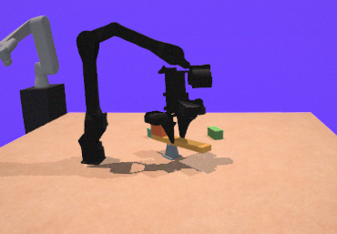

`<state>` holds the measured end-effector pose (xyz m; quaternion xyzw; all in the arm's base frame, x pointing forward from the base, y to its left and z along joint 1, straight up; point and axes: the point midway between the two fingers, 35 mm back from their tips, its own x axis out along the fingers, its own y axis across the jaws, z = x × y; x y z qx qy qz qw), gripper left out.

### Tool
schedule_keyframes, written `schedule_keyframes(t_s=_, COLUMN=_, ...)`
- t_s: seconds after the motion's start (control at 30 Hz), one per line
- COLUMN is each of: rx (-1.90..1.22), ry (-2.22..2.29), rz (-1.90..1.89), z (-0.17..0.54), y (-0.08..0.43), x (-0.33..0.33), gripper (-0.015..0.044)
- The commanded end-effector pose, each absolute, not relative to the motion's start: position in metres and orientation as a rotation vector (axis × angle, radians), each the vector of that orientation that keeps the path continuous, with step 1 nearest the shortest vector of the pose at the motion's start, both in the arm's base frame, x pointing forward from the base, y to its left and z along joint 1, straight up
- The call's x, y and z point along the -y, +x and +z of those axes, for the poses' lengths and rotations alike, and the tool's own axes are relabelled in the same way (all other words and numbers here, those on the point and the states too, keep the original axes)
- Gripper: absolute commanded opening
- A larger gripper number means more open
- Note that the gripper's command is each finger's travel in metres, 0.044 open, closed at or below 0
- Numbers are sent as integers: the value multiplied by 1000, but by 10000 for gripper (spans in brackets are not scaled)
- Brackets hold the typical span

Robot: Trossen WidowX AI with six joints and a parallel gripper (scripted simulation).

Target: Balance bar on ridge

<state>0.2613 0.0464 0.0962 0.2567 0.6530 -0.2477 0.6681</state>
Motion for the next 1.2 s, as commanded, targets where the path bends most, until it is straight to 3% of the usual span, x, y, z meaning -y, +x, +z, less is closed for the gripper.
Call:
schedule_keyframes(t_s=0.0, rx=-1472, ry=581, rz=-560, z=96, y=261, x=-47, gripper=0)
schedule_keyframes(t_s=1.17, rx=-1472, ry=581, rz=-560, z=93, y=261, x=-46, gripper=0)
